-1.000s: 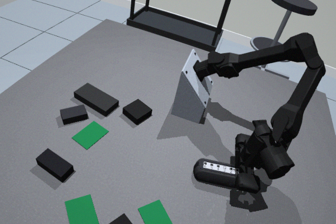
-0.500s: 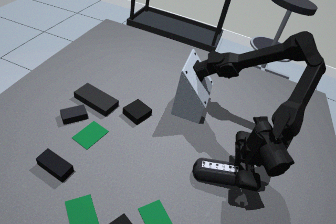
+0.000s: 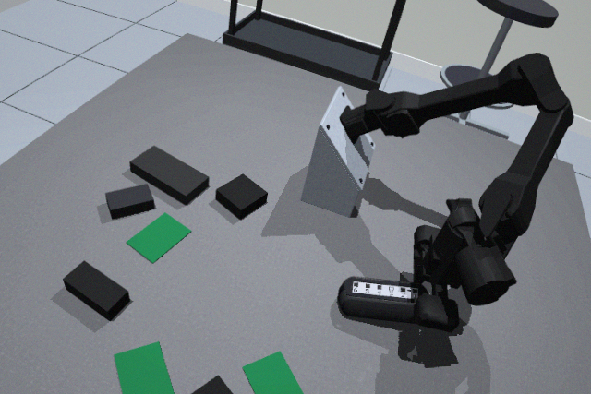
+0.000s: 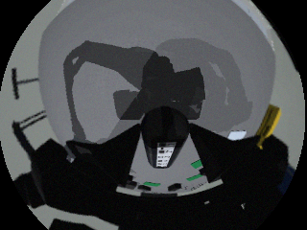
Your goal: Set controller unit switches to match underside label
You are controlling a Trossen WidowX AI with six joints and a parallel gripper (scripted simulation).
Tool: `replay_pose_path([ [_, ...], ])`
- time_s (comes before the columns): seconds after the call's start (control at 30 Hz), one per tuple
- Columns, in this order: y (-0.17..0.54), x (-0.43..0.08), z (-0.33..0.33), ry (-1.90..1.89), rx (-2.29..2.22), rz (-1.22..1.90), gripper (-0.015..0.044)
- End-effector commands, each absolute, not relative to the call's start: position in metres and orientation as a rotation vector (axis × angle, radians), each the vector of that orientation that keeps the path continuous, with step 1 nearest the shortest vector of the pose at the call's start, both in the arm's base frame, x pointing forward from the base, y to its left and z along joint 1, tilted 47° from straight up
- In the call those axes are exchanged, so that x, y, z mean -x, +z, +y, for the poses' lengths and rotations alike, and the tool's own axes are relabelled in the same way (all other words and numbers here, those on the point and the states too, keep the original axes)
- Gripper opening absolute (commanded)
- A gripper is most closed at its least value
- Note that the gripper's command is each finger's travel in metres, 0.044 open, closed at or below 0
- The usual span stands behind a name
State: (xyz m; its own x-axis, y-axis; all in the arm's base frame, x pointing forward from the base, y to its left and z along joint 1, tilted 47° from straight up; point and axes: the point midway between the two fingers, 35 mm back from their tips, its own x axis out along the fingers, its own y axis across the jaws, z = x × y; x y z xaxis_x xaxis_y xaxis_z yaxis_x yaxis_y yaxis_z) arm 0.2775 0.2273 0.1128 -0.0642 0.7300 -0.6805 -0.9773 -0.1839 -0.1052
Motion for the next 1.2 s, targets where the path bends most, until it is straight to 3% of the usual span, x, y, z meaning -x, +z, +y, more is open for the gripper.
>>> replay_pose_path([
  [0.0,0.114,-0.28,0.222,1.617,0.728,0.454,0.0336],
  [1.17,0.119,-0.285,0.194,1.617,0.729,0.456,0.0336],
])
